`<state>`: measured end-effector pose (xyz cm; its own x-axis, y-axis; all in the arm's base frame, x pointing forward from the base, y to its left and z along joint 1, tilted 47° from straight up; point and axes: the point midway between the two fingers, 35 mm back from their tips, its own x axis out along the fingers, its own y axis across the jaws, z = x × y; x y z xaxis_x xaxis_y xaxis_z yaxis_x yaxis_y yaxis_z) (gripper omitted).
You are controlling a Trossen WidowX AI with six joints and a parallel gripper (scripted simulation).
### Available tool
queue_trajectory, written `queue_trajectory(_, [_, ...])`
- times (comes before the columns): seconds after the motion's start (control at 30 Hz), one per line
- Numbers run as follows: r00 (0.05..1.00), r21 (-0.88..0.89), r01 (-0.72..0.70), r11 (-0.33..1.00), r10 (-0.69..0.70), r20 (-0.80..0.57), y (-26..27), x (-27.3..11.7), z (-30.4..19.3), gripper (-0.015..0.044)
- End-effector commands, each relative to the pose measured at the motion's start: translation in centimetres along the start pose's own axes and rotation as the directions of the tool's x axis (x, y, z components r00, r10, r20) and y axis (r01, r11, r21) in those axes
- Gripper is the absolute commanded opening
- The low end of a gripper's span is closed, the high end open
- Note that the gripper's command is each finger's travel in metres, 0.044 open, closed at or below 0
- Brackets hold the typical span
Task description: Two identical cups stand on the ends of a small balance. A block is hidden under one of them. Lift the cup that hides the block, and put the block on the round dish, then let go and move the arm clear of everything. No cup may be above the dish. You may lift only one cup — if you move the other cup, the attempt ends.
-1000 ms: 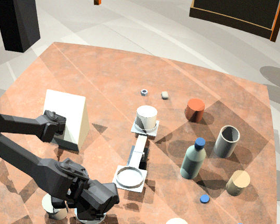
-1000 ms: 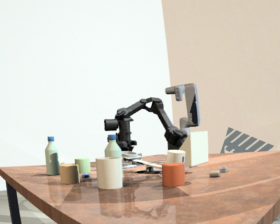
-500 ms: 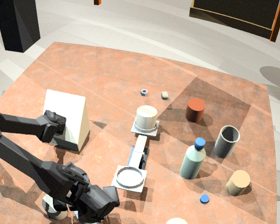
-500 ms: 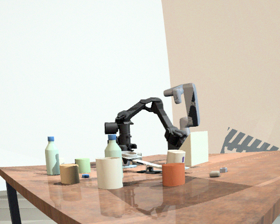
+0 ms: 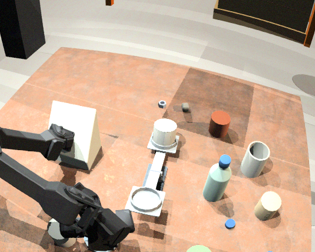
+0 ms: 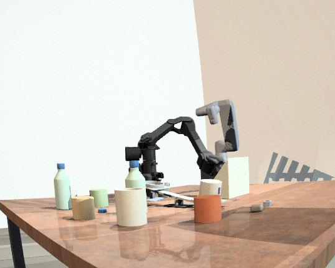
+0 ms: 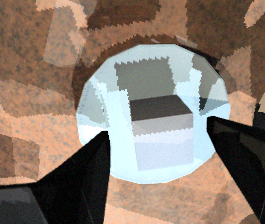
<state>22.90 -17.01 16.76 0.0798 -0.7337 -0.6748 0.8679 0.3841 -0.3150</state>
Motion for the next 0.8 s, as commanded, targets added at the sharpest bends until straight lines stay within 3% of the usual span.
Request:
queue_trajectory(0.0, [1.0, 0.002, 0.001, 1.0, -0.001, 0.001, 0.0, 0.0, 0.0, 0.0394])
queue_trajectory(0.07, [1.0, -0.008, -0.011, 1.0, 0.011, 0.009, 0.2, -0.3, 0.2, 0.044])
queue_trajectory(0.17, [0.997, -0.051, -0.062, 0.997, 0.065, 0.042, 1.3, -1.5, 0.8, 0.044])
queue_trajectory(0.63, [1.0, -0.004, -0.003, 1.0, 0.003, -0.007, 0.1, -5.9, -0.2, 0.044])
queue_trajectory(0.77, [1.0, -0.012, -0.013, 1.0, 0.013, -0.004, 0.0, -8.9, -0.2, 0.044])
